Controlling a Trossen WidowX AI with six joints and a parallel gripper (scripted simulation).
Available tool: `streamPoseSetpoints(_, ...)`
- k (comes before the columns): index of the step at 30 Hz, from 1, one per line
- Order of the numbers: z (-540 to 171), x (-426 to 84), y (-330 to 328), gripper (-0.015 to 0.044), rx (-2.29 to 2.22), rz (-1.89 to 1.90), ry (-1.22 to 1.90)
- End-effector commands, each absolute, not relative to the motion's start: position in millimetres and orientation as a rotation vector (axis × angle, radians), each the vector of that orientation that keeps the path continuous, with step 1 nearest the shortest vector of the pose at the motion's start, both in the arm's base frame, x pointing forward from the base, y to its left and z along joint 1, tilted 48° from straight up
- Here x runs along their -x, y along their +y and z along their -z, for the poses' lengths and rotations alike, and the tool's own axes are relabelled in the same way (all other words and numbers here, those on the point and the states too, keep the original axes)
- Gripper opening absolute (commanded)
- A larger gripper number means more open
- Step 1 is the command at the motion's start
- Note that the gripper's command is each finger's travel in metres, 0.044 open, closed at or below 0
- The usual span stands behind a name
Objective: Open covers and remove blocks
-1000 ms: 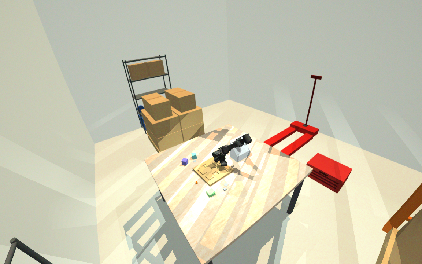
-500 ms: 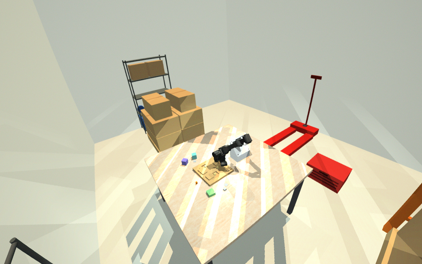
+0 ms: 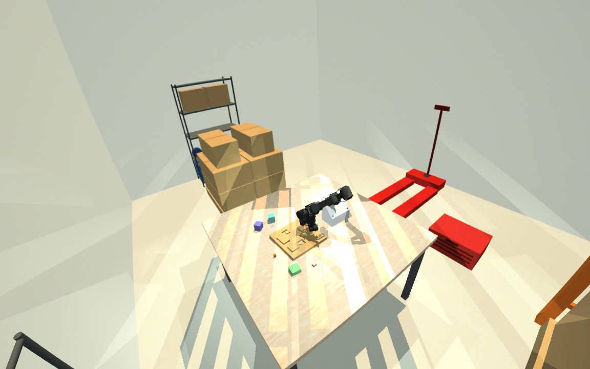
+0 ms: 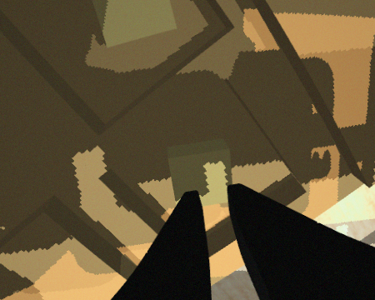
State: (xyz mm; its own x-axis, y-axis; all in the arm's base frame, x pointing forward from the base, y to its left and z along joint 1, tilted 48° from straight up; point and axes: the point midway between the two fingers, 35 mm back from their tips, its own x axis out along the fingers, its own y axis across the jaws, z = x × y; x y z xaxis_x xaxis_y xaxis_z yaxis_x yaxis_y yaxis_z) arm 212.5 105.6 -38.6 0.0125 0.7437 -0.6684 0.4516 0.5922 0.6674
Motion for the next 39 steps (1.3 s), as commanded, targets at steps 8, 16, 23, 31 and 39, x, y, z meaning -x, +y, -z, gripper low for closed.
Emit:
streamPoseSetpoints(8,13.4,-215.8,75.6,0.0144,-1.011,-0.300,1.615)
streamPoseSetpoints(16,2.9,-214.8,65.7,0.0144,-1.011,-0.303,1.614)
streamPoseSetpoints(23,10.0,-215.5,73.2,0.0144,-1.010,-0.302,1.613)
streamPoseSetpoints(31,20.3,-215.7,85.5,0.0144,-1.011,-0.303,1.613)
streamPoseSetpoints(39,25.5,-215.2,92.4,0.0144,-1.013,-0.305,1.614)
